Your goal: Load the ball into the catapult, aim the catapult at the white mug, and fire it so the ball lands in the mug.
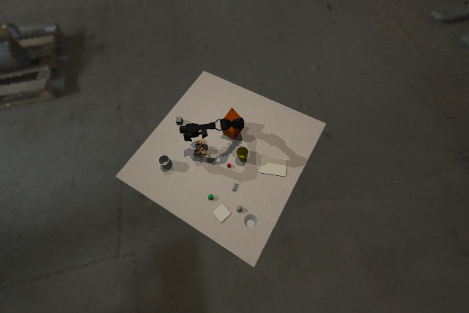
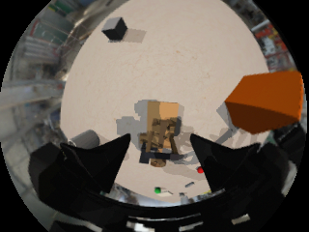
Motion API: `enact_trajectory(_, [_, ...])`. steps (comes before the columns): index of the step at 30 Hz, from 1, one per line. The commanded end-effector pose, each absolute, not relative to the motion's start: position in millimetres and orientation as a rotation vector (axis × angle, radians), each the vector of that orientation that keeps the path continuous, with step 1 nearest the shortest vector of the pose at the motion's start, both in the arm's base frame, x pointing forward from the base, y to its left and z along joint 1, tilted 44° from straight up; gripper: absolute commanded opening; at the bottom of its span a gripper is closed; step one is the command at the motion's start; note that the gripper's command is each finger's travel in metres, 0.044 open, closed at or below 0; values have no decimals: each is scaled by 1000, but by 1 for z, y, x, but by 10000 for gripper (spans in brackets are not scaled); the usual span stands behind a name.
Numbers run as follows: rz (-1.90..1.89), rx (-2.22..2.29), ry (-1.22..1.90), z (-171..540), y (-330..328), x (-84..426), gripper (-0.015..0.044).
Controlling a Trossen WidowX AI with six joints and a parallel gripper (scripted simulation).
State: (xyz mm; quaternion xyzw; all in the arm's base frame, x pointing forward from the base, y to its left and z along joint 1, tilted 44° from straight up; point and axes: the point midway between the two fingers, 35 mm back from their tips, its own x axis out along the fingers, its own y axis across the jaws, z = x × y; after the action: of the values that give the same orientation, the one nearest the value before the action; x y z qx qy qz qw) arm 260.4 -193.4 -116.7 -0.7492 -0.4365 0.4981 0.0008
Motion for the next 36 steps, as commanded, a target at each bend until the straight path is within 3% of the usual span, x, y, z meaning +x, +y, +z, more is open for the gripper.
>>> enact_trajectory(1, [1572, -2298, -1334, -132, -174, 260, 440])
enact_trajectory(36, [1569, -2298, -1335, -170, -139, 266, 440])
